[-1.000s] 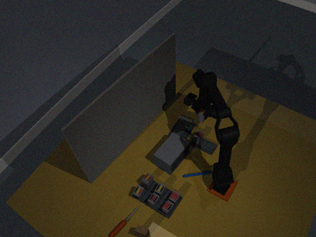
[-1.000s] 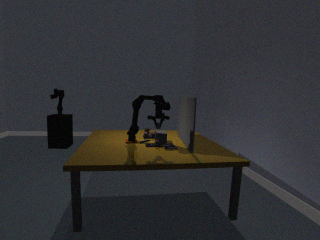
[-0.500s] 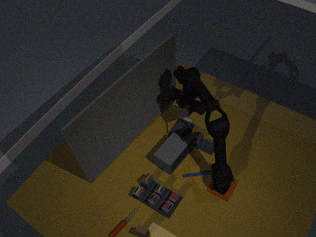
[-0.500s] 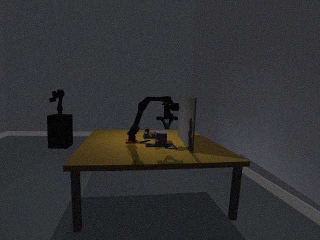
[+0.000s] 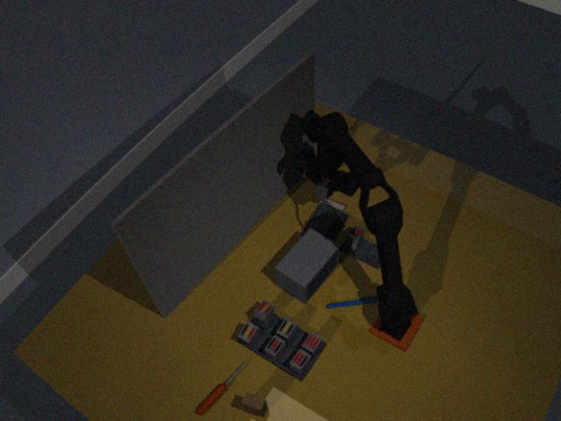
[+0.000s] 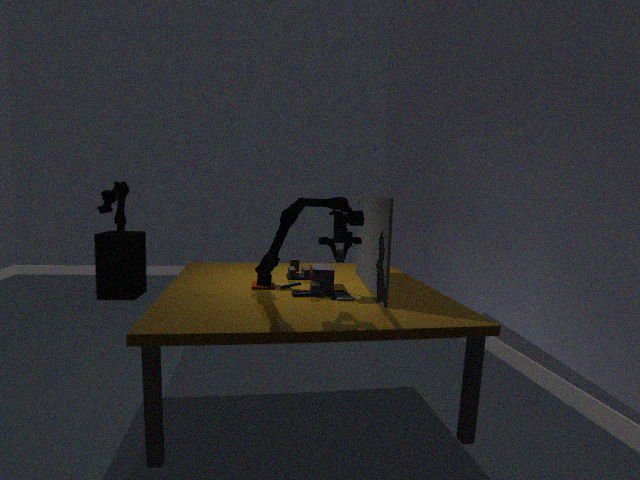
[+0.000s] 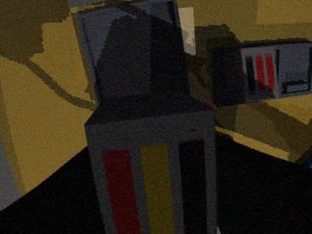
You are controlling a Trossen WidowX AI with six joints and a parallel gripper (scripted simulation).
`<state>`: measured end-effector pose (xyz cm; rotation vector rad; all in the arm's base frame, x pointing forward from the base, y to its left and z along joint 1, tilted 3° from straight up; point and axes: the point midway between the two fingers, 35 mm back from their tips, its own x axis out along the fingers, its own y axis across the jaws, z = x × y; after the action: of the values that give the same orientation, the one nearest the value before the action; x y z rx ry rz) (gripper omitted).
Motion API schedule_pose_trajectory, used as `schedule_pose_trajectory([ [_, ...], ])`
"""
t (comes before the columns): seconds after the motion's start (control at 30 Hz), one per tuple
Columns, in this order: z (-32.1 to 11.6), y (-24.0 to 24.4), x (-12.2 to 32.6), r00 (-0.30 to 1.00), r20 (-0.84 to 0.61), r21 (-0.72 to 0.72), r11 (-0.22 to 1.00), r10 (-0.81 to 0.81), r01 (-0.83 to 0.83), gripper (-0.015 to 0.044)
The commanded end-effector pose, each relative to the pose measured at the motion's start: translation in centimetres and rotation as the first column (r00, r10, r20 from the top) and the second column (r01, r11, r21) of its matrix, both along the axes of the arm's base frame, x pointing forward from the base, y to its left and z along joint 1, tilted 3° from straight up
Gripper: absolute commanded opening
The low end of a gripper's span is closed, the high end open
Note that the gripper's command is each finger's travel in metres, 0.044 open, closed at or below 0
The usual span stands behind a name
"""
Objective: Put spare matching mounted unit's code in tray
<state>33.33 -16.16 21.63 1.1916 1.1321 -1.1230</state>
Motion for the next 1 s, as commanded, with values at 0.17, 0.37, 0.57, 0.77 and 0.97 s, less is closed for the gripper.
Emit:
schedule_pose_trajectory([
  [0.17, -0.6, -0.2, 0.2, 1.0, -0.002, -0.005, 1.0, -0.004, 0.004, 0.0],
  [0.37, -1.0, -0.2, 0.3, 1.0, -0.003, -0.005, 1.0, -0.004, 0.004, 0.0],
  [0.57, -1.4, -0.3, 0.4, 1.0, -0.003, -0.004, 1.0, -0.004, 0.004, 0.0],
  [0.77, -1.8, -0.3, 0.5, 1.0, -0.004, -0.004, 1.0, -0.004, 0.004, 0.0],
  [0.97, -2.2, -0.4, 0.6, 1.0, -0.005, -0.004, 1.0, -0.004, 0.004, 0.0],
])
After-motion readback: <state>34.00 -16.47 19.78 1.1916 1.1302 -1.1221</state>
